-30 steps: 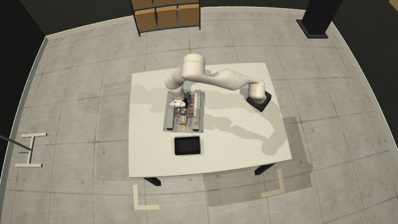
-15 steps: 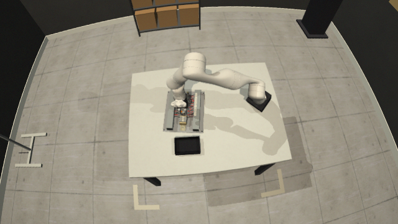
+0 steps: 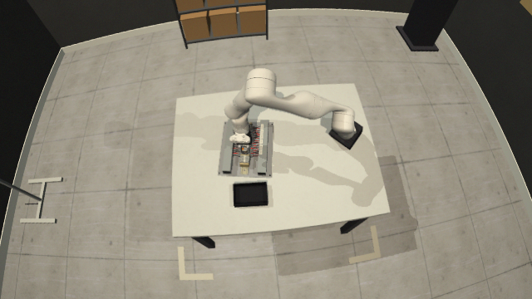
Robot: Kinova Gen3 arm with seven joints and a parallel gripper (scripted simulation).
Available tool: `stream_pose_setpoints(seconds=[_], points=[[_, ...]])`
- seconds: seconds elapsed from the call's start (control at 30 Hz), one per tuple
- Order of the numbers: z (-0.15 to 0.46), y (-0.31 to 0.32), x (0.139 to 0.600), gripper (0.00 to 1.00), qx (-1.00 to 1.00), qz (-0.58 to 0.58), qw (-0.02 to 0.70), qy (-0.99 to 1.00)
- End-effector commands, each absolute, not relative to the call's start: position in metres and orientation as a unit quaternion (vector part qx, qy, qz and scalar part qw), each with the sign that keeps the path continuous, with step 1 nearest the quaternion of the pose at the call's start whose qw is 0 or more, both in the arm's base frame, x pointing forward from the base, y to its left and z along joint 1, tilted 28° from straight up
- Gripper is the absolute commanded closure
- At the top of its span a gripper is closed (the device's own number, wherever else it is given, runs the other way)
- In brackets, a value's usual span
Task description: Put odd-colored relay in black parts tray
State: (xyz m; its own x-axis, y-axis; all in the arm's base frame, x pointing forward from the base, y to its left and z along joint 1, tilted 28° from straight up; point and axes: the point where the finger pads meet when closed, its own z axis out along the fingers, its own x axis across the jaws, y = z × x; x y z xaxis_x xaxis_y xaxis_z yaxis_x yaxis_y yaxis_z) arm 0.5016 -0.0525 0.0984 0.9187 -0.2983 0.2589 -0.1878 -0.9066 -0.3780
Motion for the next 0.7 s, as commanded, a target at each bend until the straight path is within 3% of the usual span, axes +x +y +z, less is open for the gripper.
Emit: stream_pose_setpoints(seconds=[0.0,0.67], points=[[0.0990,-0.0530,0.5017,1.00,-0.963,-0.160,0.175,0.127],[0.0989,-0.0528,0.5010,1.00,-0.961,-0.173,0.173,0.129]])
